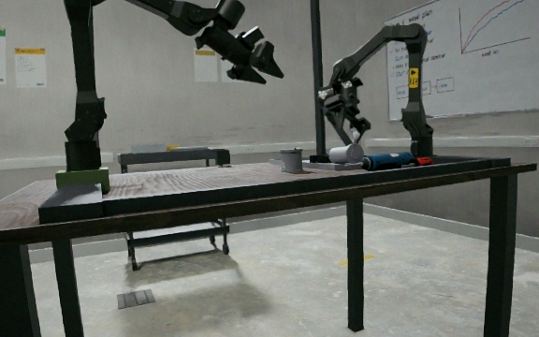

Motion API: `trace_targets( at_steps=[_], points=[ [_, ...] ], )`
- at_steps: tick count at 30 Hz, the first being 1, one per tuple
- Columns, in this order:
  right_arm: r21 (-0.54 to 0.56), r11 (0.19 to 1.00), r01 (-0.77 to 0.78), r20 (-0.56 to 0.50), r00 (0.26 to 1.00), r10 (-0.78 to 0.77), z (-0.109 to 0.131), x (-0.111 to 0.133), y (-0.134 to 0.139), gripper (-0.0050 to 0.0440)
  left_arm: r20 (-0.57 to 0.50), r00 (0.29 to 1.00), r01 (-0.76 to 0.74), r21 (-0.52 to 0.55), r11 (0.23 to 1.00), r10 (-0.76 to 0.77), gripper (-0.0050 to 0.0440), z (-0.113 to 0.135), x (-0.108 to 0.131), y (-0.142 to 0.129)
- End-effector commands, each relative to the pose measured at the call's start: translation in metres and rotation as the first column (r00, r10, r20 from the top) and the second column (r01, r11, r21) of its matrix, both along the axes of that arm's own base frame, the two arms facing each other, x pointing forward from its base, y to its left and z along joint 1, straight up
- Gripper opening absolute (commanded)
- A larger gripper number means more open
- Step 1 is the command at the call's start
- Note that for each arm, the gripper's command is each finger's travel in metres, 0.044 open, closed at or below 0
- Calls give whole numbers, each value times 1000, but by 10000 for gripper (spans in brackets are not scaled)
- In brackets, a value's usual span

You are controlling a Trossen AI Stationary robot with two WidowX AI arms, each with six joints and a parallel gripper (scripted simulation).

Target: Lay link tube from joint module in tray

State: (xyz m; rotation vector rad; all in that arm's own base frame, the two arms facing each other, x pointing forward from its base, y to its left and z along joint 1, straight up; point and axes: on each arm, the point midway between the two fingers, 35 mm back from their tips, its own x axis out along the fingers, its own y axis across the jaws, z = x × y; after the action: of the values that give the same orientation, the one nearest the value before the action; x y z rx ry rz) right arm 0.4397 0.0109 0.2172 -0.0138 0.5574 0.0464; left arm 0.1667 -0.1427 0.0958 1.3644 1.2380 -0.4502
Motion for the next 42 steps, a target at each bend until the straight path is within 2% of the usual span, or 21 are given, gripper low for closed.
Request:
trace_targets(
  at_steps=[1, 5, 11, 12, 14, 21, 25, 42],
  points=[
    [1, 1000, 2, 24, 1000, -2, 10, 0, 0, 440, -4, 993, -115, -174, 978, 116, 440, 12, 2, 7],
    [1, 1000, 2, 24, 1000, -2, 10, 0, 0, 440, -35, 970, -237, -343, 909, 239, 440, 21, 4, 14],
    [1, 1000, 2, 24, 1000, -2, 10, 0, 0, 440, -114, 914, -385, -552, 740, 390, 440, 32, 6, 25],
    [1, 1000, 2, 24, 1000, -2, 10, 0, 0, 440, -126, 904, -402, -575, 712, 408, 440, 34, 6, 26],
    [1, 1000, 2, 24, 1000, -2, 10, 0, 0, 440, -126, 904, -402, -575, 712, 408, 440, 34, 6, 26],
    [1, 1000, 2, 24, 1000, -2, 10, 0, 0, 440, -190, 858, -468, -670, 575, 477, 440, 40, 6, 32],
    [1, 1000, 2, 24, 1000, -2, 10, 0, 0, 440, -204, 849, -479, -687, 546, 488, 440, 40, 6, 33],
    [1, 1000, 2, 24, 1000, -2, 10, 0, 0, 440, -201, 851, -476, -684, 553, 485, 440, 41, 8, 32]
  ],
)
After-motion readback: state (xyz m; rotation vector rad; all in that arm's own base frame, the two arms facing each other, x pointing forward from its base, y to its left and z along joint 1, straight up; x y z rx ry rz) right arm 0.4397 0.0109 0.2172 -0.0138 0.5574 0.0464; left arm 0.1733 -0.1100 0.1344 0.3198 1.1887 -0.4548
